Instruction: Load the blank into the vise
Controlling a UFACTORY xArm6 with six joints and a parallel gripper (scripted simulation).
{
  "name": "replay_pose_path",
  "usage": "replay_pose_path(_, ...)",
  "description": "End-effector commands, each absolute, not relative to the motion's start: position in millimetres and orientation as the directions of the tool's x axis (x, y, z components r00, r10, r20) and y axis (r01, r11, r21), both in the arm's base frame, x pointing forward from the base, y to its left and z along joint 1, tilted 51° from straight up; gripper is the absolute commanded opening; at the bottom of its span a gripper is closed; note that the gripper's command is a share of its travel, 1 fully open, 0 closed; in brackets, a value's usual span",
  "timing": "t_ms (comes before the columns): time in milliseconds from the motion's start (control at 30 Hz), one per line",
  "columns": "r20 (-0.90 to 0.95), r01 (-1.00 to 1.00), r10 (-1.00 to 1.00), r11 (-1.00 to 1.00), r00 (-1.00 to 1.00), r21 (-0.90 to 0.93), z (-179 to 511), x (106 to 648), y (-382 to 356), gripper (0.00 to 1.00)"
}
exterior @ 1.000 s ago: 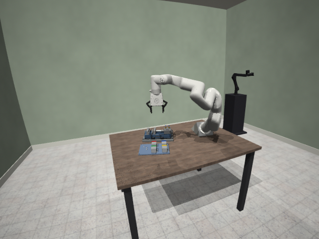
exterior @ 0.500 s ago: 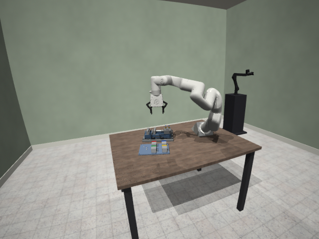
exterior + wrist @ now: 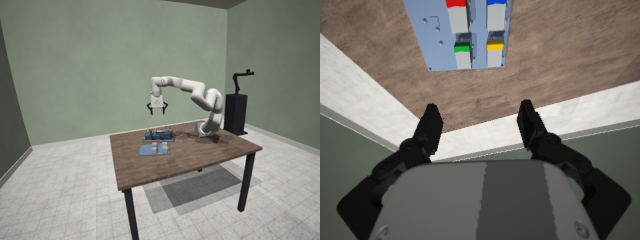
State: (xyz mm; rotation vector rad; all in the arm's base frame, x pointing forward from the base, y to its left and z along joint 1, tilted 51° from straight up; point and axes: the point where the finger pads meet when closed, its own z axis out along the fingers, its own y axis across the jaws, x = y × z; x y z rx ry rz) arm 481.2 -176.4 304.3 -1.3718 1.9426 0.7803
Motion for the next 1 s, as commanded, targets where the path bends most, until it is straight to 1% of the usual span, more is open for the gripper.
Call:
replay_pose_path(0, -0.77, -0.952, -0.582, 0.285, -0.261, 0.107, 305.0, 481.3, -177.2, 1.0)
replay_pose_path(633, -0.77, -0.952, -0.582, 0.285, -0.261, 0.107, 303.3, 481.6, -175.8, 1.0)
replay_pose_path(967, -0.774, -0.987, -0.632, 0.145, -0.037, -0.072, 300.8, 482.0, -173.8, 1.0)
